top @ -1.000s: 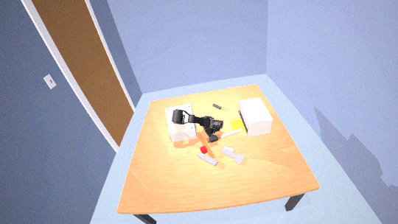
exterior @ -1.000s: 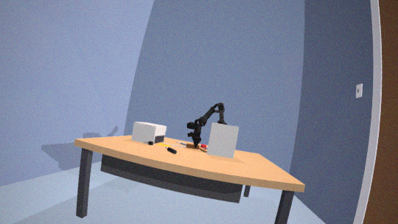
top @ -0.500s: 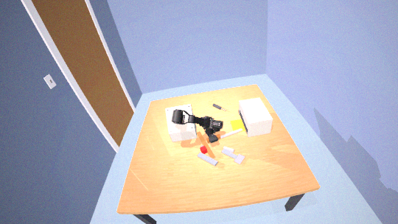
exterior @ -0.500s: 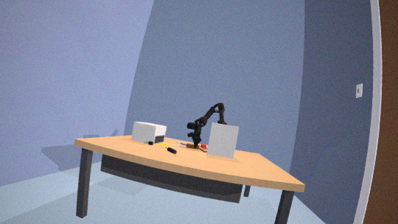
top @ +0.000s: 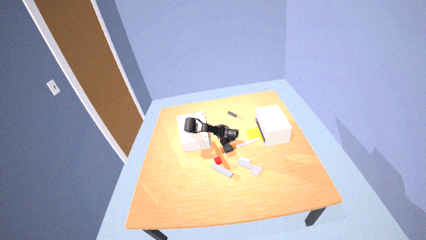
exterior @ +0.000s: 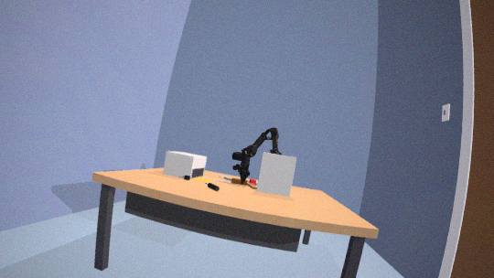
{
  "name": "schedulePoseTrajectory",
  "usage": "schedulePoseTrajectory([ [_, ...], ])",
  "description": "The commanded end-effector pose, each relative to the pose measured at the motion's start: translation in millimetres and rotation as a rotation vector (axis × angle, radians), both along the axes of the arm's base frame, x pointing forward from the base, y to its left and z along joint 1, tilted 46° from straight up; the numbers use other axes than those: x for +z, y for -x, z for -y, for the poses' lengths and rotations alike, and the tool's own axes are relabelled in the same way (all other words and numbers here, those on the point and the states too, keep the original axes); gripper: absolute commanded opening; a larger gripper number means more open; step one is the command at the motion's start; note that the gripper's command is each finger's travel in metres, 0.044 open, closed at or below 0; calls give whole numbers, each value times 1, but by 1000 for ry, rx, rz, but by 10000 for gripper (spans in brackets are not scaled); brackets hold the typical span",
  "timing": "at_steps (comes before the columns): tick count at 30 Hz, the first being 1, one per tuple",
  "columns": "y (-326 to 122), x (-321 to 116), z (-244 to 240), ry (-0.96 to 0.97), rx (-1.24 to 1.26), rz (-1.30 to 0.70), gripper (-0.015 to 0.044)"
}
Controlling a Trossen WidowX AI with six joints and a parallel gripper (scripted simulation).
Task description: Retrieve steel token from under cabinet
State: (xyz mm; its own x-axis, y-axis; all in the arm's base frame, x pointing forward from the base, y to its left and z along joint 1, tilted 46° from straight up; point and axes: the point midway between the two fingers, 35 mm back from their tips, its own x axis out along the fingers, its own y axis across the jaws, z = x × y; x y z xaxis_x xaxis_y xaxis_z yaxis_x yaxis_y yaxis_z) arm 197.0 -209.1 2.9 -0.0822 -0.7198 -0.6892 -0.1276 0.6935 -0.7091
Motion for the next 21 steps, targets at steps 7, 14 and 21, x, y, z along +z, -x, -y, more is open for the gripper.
schedulePoseTrajectory([
  [7,-9,-1,0,1,-6,4,0],
  [14,-17,-2,0,0,-8,6,0],
  [21,-25,-3,0,-1,-10,7,0],
])
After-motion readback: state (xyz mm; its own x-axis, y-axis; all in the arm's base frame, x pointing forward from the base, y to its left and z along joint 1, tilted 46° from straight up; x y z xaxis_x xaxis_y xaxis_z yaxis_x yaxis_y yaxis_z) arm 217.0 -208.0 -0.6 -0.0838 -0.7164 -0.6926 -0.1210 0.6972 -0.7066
